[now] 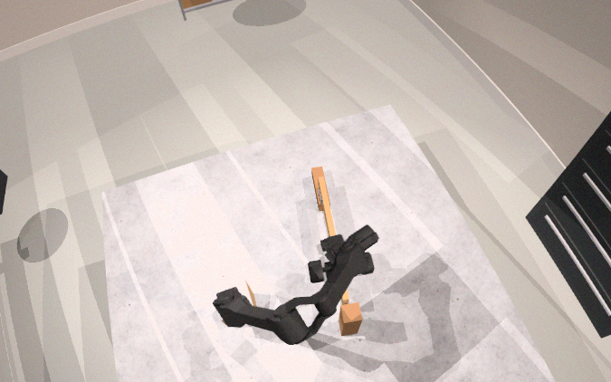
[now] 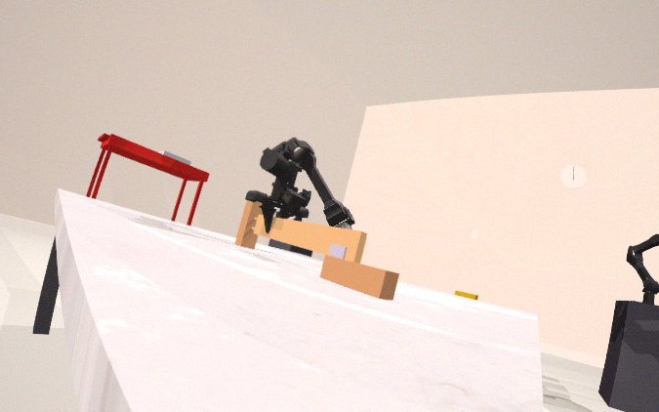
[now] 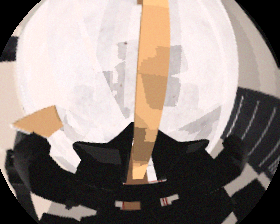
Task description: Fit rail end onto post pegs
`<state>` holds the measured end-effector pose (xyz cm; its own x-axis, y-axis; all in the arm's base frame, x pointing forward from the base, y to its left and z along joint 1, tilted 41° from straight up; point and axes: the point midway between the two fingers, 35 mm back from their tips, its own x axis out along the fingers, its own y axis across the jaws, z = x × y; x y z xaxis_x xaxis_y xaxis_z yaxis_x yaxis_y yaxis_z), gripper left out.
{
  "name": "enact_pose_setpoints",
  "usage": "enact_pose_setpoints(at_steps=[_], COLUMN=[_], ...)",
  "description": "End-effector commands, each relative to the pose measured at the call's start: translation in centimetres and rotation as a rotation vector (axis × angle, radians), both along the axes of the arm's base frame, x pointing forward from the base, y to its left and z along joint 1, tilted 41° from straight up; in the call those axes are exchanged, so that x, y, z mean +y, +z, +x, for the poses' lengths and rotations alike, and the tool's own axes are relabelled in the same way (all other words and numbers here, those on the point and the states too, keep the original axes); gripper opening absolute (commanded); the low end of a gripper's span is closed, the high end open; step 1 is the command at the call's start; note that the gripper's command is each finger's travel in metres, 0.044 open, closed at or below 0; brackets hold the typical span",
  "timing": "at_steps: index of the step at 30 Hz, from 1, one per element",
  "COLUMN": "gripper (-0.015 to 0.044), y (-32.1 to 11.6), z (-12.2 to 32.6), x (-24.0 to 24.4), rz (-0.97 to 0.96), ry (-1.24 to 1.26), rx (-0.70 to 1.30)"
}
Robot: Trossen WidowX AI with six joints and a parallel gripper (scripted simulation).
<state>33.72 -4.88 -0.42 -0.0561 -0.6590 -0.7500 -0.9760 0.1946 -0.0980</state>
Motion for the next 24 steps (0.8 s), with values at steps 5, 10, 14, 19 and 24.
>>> enact_pose_setpoints(at_steps=[5, 10, 14, 19, 24], gripper=[0.0, 0.0, 0.0, 0.0, 0.0], y=[-0.07, -0.09, -0.06, 0.03, 0.14], z=[0.11, 0.11, 0.1, 0.07, 0.03], x=[0.3, 0.28, 0.25, 0.14, 0.02], rz=[0.005, 0.005, 0.005, 0.005, 0.005], ry=[0.005, 0.005, 0.005, 0.005, 0.005], rx=[-0.003, -0.003, -0.003, -0.003, -0.003])
